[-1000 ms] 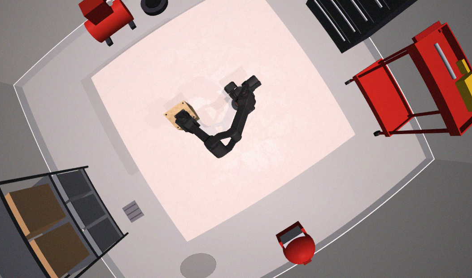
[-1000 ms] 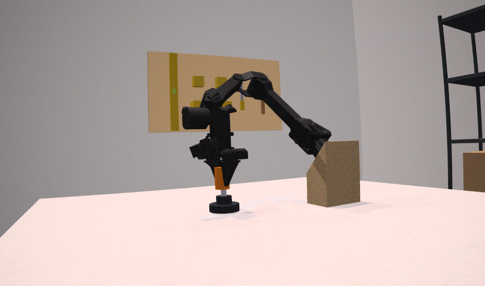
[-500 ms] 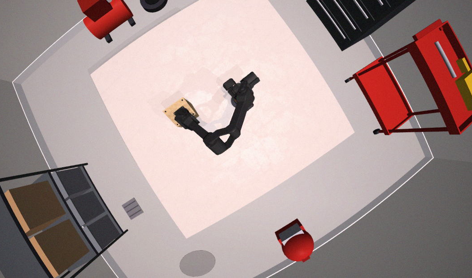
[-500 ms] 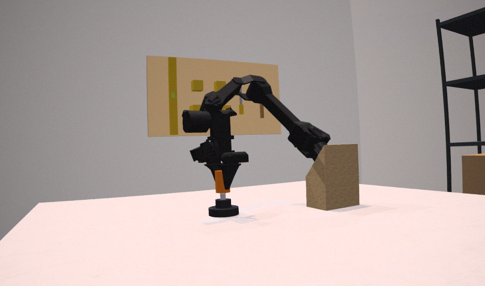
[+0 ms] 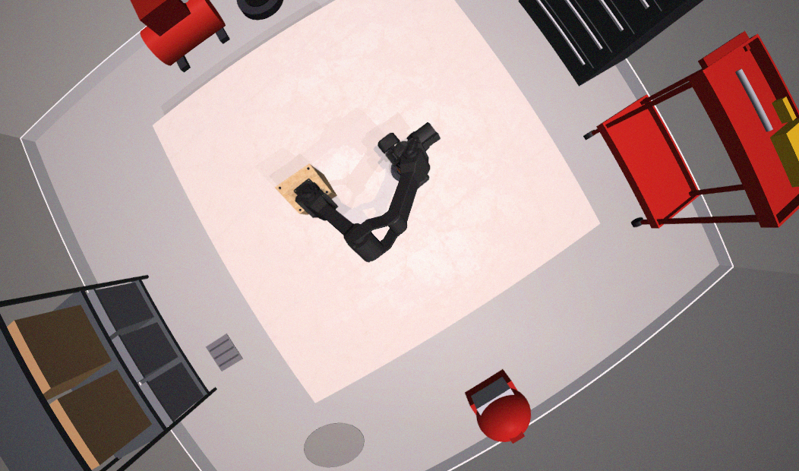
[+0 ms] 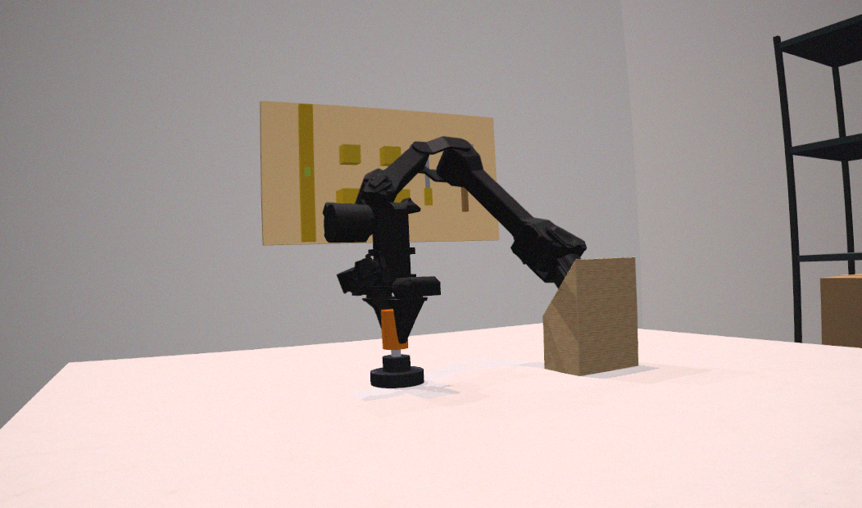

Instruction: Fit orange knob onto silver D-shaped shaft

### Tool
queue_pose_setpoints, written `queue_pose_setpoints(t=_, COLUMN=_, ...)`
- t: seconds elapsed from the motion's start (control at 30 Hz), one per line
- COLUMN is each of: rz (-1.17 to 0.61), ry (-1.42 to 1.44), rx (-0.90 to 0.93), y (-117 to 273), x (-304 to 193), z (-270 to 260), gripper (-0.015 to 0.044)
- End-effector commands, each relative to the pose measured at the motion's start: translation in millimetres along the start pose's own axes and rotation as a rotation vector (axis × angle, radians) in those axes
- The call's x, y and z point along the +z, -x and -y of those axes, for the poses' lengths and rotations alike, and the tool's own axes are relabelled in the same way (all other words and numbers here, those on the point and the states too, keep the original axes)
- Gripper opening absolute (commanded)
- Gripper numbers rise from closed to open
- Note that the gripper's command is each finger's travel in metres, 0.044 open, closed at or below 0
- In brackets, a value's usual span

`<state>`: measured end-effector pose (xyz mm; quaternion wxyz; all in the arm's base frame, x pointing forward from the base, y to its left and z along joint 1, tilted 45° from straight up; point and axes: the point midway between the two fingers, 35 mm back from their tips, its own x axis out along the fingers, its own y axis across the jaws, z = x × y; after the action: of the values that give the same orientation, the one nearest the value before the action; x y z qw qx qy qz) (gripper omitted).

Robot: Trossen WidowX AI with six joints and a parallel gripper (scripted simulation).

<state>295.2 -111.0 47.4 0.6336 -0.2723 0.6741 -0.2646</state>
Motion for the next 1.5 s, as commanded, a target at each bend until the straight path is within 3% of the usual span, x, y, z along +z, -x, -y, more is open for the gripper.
queue_pose_setpoints(t=0.0, rz=-0.001, ry=0.004, rx=-0.006, y=-3.6, x=-0.6, z=0.3, gripper=0.0000)
queue_pose_setpoints(t=0.67, rz=0.001, ry=-0.003, rx=-0.001, y=-11.3, x=-0.6, z=-0.6, gripper=0.0000)
queue_pose_setpoints(t=1.23, rz=0.001, ry=-0.003, rx=-0.001, y=-11.3, x=-0.6, z=-0.6, gripper=0.0440)
queue_pose_setpoints(t=1.4, rz=0.001, ry=-0.003, rx=0.000, y=-8.9, x=-0.1, z=-0.8, gripper=0.0440)
queue_pose_setpoints(t=1.47, rz=0.002, ry=-0.003, rx=0.004, y=10.7, x=2.7, z=-2.0, gripper=0.0440)
